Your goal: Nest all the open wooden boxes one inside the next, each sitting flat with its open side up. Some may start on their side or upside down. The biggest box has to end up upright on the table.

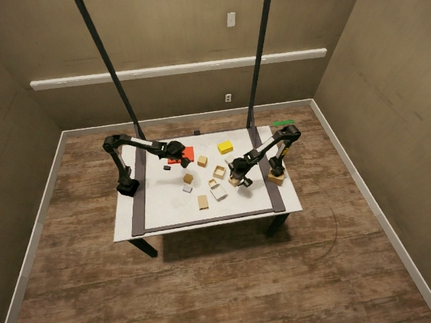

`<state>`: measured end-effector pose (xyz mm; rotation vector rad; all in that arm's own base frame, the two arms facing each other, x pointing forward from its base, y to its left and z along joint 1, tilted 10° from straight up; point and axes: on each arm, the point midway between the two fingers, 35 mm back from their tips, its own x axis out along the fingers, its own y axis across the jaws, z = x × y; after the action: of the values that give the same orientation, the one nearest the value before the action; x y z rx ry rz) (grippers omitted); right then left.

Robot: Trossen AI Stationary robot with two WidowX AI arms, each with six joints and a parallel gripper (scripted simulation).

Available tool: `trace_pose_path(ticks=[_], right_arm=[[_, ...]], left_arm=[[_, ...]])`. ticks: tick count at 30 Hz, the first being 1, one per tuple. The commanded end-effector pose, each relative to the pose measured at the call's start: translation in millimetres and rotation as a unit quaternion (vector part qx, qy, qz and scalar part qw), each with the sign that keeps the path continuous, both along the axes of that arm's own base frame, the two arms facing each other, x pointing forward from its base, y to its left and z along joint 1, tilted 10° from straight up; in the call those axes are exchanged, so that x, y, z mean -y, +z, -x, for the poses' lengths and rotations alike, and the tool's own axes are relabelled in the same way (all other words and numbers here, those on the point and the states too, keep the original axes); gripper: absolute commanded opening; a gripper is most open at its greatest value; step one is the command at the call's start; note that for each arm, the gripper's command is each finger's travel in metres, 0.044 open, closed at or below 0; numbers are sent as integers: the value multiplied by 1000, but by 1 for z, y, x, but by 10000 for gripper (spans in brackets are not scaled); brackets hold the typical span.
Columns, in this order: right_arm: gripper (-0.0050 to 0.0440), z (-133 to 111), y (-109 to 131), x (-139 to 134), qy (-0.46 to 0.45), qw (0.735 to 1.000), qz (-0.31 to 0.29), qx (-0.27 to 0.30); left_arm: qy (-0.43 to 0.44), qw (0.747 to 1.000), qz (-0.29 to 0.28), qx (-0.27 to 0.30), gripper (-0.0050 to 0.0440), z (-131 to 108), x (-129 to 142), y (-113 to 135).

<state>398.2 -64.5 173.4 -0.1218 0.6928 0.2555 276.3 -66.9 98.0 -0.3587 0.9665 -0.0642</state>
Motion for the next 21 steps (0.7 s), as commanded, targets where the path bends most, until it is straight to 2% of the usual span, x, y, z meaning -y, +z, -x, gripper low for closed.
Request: trace_pose_path(ticks=[1,9,11,12,18,21], right_arm=[[400,16,-8,11,-32,997,-3,-65],[400,67,-35,21,-81,974,-13,-210],[400,67,-35,21,-81,974,-13,-210],[400,84,-41,17,-83,963,-22,-254],[400,129,-47,19,-109,927,-25,-359],[400,134,-48,19,-110,923,-24,-369]], left_arm=[[-8,999,-22,41,400,0,-4,4],[-18,993,-64,99,400,1,-13,5],[-18,993,-64,99,400,1,-13,5],[-18,992,-69,105,400,1,-14,5],[-23,984,-100,145,400,2,-20,6],[-22,983,-103,149,400,2,-21,6]])
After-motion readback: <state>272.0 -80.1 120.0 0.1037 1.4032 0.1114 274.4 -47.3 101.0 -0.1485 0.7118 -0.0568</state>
